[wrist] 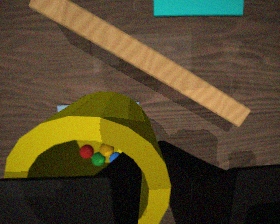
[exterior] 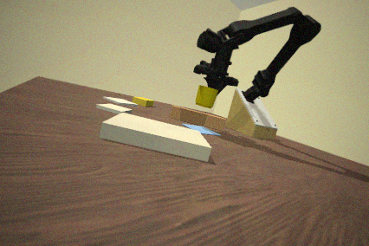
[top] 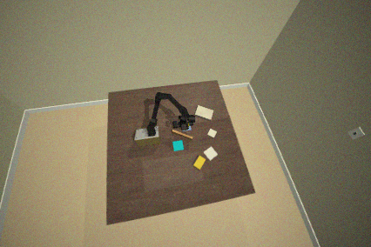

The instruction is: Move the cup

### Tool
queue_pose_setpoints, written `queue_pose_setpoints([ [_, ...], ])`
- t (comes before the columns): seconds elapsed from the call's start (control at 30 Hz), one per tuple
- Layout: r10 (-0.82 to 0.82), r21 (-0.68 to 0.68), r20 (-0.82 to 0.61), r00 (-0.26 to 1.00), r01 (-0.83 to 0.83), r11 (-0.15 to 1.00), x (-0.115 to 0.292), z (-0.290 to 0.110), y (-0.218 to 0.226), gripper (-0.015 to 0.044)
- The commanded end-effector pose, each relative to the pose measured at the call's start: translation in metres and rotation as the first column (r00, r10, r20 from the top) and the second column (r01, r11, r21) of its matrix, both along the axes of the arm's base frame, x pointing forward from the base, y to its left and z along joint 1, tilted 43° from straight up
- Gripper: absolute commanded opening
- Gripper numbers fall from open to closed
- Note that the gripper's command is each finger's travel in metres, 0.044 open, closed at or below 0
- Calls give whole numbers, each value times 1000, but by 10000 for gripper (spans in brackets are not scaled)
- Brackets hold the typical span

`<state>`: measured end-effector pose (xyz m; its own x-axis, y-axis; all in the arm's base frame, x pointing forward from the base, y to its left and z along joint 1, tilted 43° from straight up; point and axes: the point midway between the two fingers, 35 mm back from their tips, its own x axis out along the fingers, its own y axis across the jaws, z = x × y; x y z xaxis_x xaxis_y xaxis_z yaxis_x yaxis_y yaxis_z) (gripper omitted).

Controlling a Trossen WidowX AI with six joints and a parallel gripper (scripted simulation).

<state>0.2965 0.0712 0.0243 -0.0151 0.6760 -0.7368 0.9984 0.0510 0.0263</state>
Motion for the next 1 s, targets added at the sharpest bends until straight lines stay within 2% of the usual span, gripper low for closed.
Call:
queue_pose_setpoints([
  [0.0, 2, -2, -3, 1000, -2, 1000, -7, -9, -9, 0],
  [0.97, 2, -7, -4, 1000, -2, 1000, -42, -50, -61, 0],
])
